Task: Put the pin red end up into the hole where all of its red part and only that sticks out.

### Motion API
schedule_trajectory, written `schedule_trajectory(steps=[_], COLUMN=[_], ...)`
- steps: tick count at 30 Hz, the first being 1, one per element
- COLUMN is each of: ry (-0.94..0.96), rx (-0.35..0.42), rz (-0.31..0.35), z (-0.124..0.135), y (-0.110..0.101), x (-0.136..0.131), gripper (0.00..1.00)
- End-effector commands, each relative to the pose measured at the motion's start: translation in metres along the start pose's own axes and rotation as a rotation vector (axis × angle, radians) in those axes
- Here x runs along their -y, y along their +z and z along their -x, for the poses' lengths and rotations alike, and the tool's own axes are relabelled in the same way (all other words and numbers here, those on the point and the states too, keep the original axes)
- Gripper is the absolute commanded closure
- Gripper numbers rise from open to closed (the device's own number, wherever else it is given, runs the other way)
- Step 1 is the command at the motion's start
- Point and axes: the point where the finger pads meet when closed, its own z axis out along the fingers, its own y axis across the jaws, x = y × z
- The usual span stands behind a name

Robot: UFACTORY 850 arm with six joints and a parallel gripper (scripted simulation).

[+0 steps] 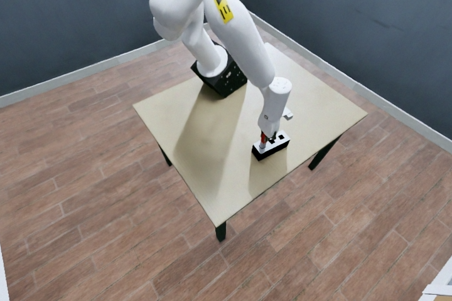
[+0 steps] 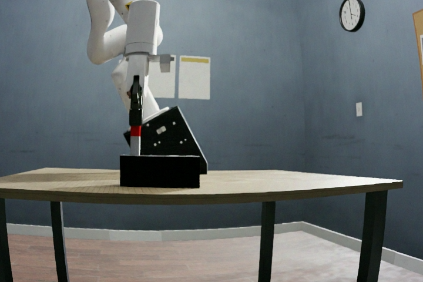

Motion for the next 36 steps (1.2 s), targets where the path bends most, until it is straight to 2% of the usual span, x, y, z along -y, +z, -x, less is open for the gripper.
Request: schedule_trajectory(steps=[1,36], ry=[0.000,0.000], rx=[0.000,0.000], rz=[0.002,0.002], z=[-0.0001,0.0000], y=[-0.0007,0.0033], x=[-0.0007,0.0001], gripper=[1.00,1.00])
